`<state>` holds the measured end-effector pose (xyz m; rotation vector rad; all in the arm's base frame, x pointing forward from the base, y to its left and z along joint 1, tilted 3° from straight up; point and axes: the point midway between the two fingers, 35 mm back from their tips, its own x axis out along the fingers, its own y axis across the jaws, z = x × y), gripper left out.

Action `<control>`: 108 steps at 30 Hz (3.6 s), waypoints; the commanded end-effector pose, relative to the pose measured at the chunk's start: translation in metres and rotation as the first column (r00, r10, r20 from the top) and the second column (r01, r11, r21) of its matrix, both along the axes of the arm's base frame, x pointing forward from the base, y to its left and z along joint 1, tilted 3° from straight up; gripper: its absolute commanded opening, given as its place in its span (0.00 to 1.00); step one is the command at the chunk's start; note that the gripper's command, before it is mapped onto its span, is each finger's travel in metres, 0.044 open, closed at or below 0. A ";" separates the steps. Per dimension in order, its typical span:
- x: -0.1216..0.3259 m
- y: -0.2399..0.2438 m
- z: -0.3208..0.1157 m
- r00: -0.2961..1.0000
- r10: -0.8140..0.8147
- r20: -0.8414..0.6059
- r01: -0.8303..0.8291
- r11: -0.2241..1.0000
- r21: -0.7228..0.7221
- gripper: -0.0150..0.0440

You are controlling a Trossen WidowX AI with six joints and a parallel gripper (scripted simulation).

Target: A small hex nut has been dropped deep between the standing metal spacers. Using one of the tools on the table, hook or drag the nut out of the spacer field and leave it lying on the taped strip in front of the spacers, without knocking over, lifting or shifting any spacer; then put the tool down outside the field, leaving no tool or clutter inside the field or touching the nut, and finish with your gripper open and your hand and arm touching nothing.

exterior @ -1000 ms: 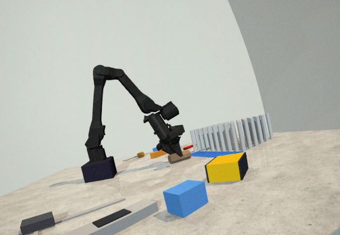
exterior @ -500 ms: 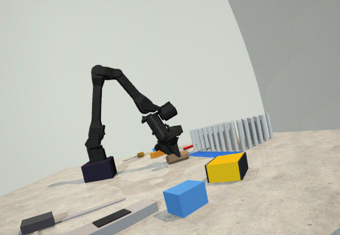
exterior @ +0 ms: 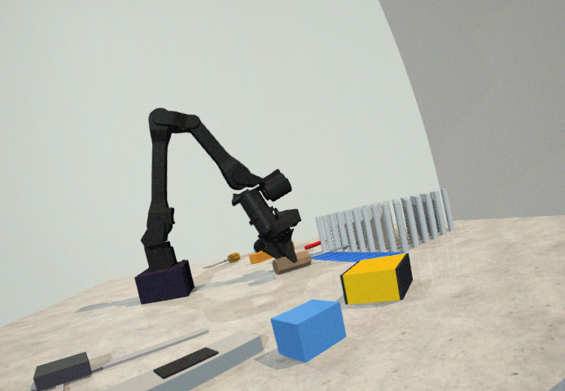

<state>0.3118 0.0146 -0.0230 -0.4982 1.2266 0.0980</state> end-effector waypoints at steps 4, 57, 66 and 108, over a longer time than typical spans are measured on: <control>-0.007 -0.002 0.000 1.000 0.003 -0.002 -0.003 1.000 -0.001 0.25; -0.037 -0.013 0.001 1.000 0.003 -0.005 -0.003 1.000 -0.002 0.25; -0.042 -0.015 0.001 1.000 0.003 -0.006 -0.003 1.000 -0.002 0.25; -0.047 -0.018 0.019 1.000 0.001 -0.006 -0.001 1.000 -0.002 0.25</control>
